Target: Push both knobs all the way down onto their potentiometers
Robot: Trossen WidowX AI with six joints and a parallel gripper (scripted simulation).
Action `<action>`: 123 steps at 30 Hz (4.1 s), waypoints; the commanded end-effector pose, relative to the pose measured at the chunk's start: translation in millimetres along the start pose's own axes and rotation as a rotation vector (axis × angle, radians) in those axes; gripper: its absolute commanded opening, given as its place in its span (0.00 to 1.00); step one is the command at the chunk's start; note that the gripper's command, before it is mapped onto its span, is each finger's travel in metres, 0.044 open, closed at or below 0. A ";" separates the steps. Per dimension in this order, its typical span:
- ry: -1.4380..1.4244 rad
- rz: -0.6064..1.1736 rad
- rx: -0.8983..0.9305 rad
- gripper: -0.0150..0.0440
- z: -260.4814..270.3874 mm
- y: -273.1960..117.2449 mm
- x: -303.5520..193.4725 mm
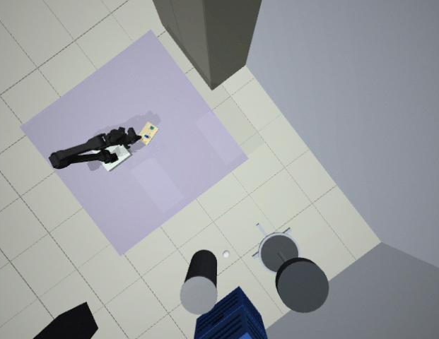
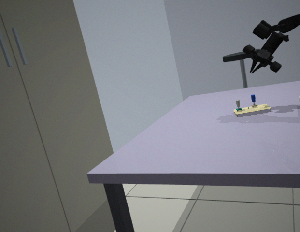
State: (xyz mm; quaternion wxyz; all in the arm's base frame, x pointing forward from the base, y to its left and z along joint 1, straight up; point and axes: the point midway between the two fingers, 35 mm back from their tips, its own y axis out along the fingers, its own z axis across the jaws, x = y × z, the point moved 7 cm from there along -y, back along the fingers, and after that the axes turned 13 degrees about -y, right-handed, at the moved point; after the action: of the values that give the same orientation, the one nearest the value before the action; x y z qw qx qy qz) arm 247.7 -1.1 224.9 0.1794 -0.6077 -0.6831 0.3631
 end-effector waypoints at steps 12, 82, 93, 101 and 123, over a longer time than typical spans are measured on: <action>0.370 -0.054 0.319 0.25 -19.7 26.9 8.1; 0.810 0.103 0.767 0.25 -6.6 98.1 34.8; 0.810 0.103 0.767 0.25 -5.8 99.0 35.0; 0.810 0.103 0.767 0.25 -5.9 98.8 35.0; 0.810 0.103 0.767 0.25 -2.3 102.8 36.1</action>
State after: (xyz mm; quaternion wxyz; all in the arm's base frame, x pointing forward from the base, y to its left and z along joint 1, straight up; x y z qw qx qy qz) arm 313.3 33.6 148.9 0.6162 -0.6219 -0.3495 0.3339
